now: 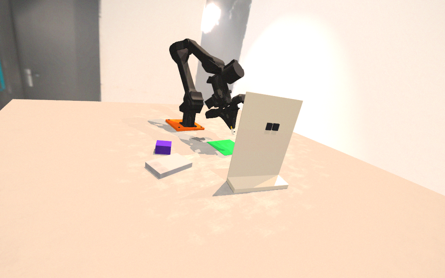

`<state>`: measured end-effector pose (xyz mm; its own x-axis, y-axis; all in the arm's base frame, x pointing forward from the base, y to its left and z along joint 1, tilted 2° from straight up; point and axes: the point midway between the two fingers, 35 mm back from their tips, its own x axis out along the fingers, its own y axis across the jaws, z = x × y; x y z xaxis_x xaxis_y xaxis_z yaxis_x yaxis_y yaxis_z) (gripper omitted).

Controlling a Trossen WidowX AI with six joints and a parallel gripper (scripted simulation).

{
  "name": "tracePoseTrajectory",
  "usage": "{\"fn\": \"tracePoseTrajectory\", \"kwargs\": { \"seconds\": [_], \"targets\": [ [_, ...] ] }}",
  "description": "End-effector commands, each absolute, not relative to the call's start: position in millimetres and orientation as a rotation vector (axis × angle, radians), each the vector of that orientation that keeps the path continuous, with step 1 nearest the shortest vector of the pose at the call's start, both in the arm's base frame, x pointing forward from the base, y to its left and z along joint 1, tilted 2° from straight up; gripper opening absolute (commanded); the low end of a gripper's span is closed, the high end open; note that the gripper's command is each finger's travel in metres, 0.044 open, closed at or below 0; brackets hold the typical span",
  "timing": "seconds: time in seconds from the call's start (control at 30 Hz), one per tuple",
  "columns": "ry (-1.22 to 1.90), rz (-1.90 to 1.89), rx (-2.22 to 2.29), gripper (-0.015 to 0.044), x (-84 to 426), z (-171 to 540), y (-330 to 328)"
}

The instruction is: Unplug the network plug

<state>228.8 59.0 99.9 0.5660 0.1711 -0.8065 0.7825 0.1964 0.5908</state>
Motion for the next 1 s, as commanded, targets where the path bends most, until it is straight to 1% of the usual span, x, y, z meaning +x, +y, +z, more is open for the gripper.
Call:
{"fn": "tracePoseTrajectory", "kwargs": {
  "seconds": [0.0,0.97],
  "targets": [
    [0.934,-0.522,1.329,0.0,225,102,61],
    [0.934,-0.522,1.329,0.0,227,61,62]
  ]
}}
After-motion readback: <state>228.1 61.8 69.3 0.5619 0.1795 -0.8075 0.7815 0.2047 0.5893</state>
